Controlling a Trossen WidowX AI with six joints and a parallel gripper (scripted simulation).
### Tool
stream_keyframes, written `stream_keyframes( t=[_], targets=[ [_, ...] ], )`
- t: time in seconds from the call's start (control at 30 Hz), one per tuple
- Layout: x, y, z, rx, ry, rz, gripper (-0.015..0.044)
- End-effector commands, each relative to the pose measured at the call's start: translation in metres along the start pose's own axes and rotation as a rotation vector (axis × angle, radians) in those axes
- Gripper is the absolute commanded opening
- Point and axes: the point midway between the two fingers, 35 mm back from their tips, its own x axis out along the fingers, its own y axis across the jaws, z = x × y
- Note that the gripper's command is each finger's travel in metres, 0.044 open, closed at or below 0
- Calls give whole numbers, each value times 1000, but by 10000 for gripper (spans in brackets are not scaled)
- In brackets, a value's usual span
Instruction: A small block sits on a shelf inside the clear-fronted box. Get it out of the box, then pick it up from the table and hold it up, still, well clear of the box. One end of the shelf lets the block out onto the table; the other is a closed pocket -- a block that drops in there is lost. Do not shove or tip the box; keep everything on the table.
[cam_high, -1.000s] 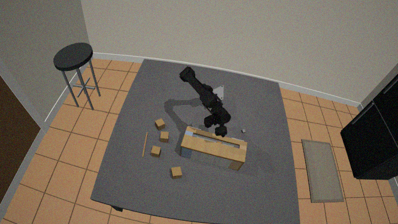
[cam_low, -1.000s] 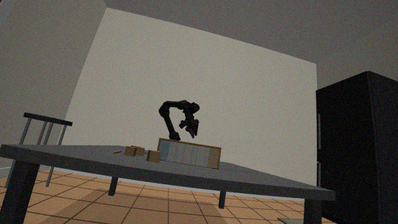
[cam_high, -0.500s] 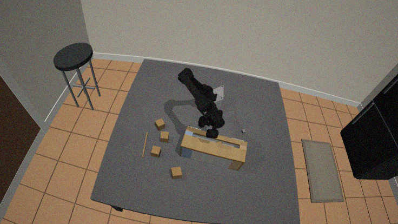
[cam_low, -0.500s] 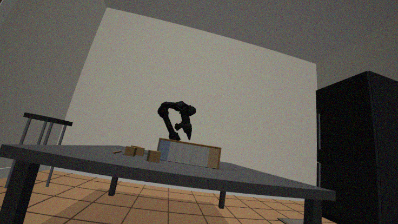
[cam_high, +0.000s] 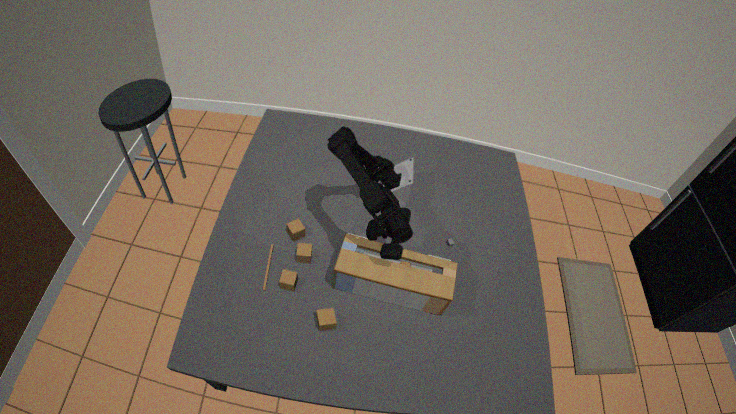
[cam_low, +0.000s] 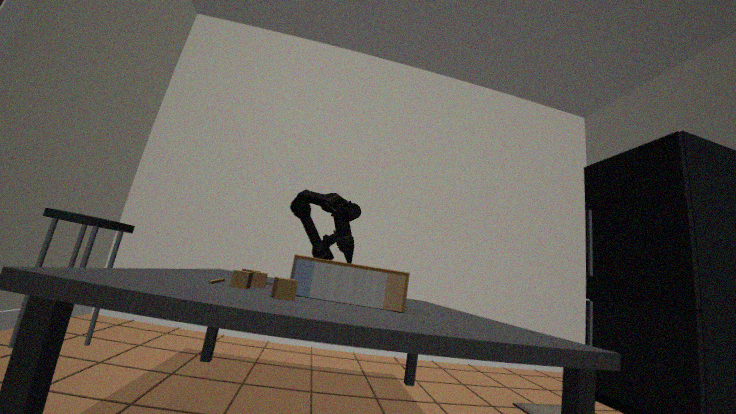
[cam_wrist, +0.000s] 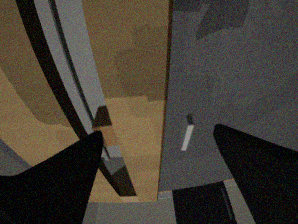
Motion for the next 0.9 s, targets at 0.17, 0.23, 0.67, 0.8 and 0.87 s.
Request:
stream_keyframes(
  t=[0.17,0.23,0.67,0.8,0.87],
  targets=[
    [14,-1,5,-3,-4,5,400],
    [17,-1,6,-3,-4,5,400],
    [36,-4,15,-3,-6,6,400],
    [42,-5,18,-3,-6,6,400],
    [38,-4,15,0,-2,0,400]
  ],
)
